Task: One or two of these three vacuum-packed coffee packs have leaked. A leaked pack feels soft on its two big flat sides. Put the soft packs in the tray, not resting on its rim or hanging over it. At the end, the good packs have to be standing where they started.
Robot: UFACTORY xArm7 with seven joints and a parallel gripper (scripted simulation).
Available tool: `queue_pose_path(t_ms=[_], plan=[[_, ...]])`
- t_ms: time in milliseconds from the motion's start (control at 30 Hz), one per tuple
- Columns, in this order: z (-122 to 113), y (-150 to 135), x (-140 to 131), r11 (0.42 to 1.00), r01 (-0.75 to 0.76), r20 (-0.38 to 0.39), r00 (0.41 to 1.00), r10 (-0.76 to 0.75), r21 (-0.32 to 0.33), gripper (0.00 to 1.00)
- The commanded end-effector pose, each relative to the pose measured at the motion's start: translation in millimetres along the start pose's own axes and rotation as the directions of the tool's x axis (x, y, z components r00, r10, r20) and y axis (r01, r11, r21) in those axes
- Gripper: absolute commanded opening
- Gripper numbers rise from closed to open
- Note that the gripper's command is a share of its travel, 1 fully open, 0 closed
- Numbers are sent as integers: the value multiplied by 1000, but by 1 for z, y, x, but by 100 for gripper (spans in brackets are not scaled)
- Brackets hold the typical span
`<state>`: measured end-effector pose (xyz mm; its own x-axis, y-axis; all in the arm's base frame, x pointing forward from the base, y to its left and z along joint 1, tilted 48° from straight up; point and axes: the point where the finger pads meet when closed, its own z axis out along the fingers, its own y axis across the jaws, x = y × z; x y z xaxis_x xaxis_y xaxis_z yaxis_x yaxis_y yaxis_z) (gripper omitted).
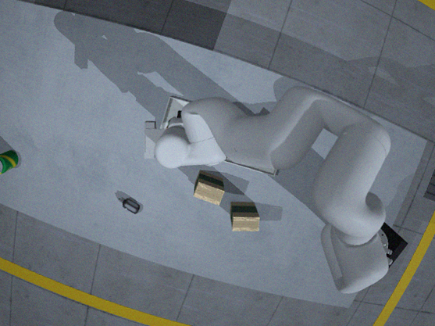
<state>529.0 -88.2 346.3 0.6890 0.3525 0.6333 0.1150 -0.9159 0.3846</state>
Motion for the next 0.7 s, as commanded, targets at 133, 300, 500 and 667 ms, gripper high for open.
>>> queue_pose_path(t_ms=[133, 300, 500, 667], plan=[[12, 0, 2, 1000, 0, -3, 1000, 0, 0, 23], [22, 0, 2, 1000, 0, -3, 1000, 0, 0, 23], [29, 0, 2, 1000, 0, -3, 1000, 0, 0, 23], [30, 0, 2, 1000, 0, -3, 1000, 0, 0, 23]])
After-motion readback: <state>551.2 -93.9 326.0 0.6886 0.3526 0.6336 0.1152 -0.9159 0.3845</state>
